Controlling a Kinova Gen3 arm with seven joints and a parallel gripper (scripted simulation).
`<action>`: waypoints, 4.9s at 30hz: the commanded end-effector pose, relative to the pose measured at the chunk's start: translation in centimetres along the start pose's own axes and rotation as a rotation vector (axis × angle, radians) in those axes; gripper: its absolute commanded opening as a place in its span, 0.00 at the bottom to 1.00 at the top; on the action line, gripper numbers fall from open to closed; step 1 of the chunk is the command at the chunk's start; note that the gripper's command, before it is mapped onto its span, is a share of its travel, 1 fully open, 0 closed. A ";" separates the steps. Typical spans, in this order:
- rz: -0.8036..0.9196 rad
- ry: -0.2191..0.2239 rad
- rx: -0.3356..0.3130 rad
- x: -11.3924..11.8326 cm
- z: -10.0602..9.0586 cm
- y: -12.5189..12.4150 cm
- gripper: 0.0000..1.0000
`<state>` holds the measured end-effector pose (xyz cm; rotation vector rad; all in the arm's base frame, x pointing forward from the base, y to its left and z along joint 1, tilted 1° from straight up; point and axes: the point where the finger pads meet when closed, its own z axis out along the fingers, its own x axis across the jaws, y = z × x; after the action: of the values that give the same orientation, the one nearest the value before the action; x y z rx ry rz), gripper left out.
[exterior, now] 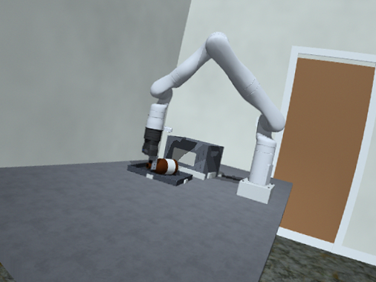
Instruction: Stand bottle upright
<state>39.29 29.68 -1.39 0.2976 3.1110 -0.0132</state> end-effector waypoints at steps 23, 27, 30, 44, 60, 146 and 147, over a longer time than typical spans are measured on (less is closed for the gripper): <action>0.001 -0.001 -0.001 -0.1 -0.2 0.0 0.00; 0.001 -0.001 -0.001 -0.1 -0.3 0.0 0.00; 0.001 -0.001 -0.001 -0.1 -0.4 0.0 0.00; 0.001 -0.001 -0.001 -0.1 -1.2 0.0 0.00; 0.001 -0.001 -0.001 0.0 -2.8 0.0 0.00; 0.001 -0.001 -0.001 0.0 -14.8 0.0 0.00; 0.001 -0.001 -0.001 0.0 -14.9 0.0 0.00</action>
<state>39.02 29.68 13.18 0.3004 3.1127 -0.0194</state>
